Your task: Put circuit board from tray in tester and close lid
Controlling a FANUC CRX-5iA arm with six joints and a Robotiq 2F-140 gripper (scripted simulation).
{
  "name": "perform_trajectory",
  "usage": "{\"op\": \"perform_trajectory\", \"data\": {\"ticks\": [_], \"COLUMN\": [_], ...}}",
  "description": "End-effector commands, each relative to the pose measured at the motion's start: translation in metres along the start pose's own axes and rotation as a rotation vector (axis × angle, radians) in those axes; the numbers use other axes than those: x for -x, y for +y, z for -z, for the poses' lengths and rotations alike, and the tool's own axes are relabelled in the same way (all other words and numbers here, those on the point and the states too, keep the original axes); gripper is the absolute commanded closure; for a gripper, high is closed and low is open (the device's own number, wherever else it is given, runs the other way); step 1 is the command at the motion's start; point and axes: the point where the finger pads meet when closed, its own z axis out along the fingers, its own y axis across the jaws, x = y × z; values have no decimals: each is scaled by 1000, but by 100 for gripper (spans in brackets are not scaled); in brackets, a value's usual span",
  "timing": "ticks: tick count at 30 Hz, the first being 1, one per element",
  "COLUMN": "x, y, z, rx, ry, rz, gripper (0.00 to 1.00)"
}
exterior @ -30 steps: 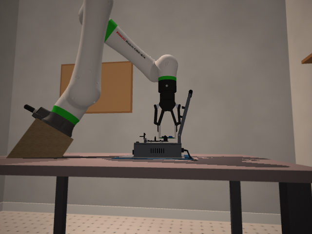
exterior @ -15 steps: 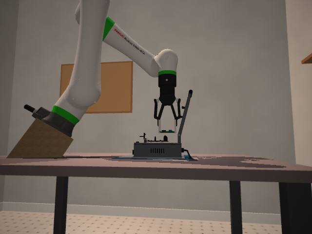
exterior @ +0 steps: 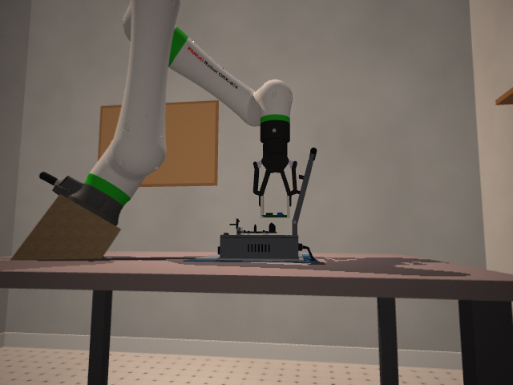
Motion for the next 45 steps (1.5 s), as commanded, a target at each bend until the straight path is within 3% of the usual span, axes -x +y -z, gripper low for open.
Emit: {"op": "perform_trajectory", "data": {"ticks": [1, 45], "x": [0, -11], "y": [0, 3], "z": [0, 1], "rx": [0, 0], "ry": [0, 0], "rz": [0, 0], "gripper": [54, 54]}}
